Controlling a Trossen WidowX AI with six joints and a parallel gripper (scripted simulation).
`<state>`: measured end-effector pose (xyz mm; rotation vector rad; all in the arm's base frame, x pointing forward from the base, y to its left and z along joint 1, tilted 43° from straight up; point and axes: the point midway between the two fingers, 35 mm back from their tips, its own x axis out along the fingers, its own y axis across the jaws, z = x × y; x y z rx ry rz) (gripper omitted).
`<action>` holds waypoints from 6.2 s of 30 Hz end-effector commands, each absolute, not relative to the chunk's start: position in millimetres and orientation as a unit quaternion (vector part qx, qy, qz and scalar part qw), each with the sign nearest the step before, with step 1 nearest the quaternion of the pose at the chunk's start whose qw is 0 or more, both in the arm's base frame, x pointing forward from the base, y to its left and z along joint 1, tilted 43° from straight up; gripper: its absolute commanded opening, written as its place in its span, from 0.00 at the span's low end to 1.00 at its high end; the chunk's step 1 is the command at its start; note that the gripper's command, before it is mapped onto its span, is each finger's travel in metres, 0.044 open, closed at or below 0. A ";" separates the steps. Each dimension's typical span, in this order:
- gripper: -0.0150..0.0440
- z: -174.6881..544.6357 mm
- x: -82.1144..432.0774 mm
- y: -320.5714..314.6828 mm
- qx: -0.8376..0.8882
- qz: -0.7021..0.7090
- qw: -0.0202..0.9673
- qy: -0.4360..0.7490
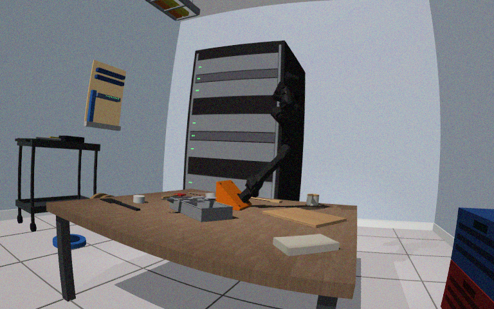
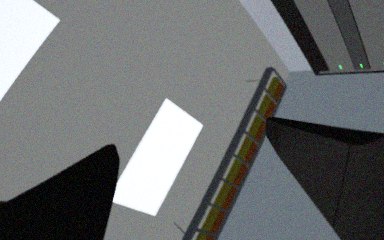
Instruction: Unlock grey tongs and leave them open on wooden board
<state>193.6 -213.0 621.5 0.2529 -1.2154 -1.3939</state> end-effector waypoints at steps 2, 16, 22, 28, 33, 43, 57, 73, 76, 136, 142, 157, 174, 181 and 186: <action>0.84 620.9 197.1 -214.4 0.104 -0.601 0.599 -0.519; 0.69 597.4 290.9 -241.4 -0.017 -0.589 0.702 -0.401; 0.69 557.9 363.0 -264.3 -0.092 -0.559 0.772 -0.289; 0.69 500.2 426.5 -279.9 -0.139 -0.507 0.832 -0.176; 0.69 431.8 479.5 -291.6 -0.170 -0.441 0.879 -0.060; 0.69 269.4 539.7 -295.1 -0.162 -0.274 0.932 0.175; 0.69 41.3 504.8 -233.0 0.038 -0.002 0.878 0.477; 0.69 -46.6 382.9 -102.5 0.586 0.205 0.487 0.614; 0.69 -46.6 382.9 -102.5 0.586 0.205 0.487 0.614; 0.69 -66.6 397.5 -34.1 0.548 0.237 0.504 0.624; 0.69 -69.7 397.9 -24.7 0.543 0.242 0.506 0.625; 0.32 -69.5 397.7 -26.7 0.541 0.243 0.507 0.625; 0.00 -12.3 406.4 -76.7 0.568 0.205 0.492 0.627; 0.00 -12.3 406.4 -76.7 0.568 0.205 0.492 0.627; 0.00 -13.6 405.0 -75.4 0.548 0.198 0.497 0.643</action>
